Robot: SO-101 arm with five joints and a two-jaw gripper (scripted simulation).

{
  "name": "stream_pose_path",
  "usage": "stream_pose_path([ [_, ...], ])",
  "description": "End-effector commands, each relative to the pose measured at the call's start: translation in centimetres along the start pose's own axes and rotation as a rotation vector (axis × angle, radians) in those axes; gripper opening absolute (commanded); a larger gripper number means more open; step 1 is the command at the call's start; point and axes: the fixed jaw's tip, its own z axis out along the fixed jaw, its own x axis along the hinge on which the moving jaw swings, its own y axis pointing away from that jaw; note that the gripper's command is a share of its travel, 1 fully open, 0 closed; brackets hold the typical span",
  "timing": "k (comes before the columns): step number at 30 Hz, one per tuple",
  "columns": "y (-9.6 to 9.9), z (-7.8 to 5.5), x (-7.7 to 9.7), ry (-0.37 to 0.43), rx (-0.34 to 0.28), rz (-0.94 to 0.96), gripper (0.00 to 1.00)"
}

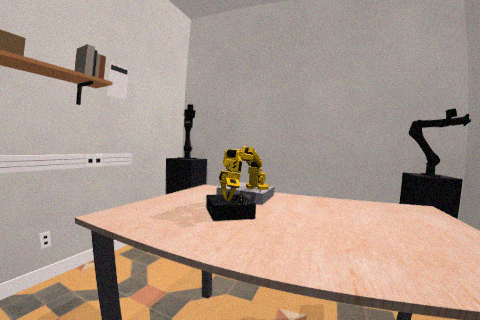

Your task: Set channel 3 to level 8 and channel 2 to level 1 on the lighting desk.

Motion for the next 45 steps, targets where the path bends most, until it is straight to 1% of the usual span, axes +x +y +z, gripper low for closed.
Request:
stream_pose_path([
  [1,0.16,0.34,-0.15,-0.002,-0.002,-0.007,0.00],
  [45,0.76,0.23,0.01,0.021,-0.023,-0.012,0.00],
])
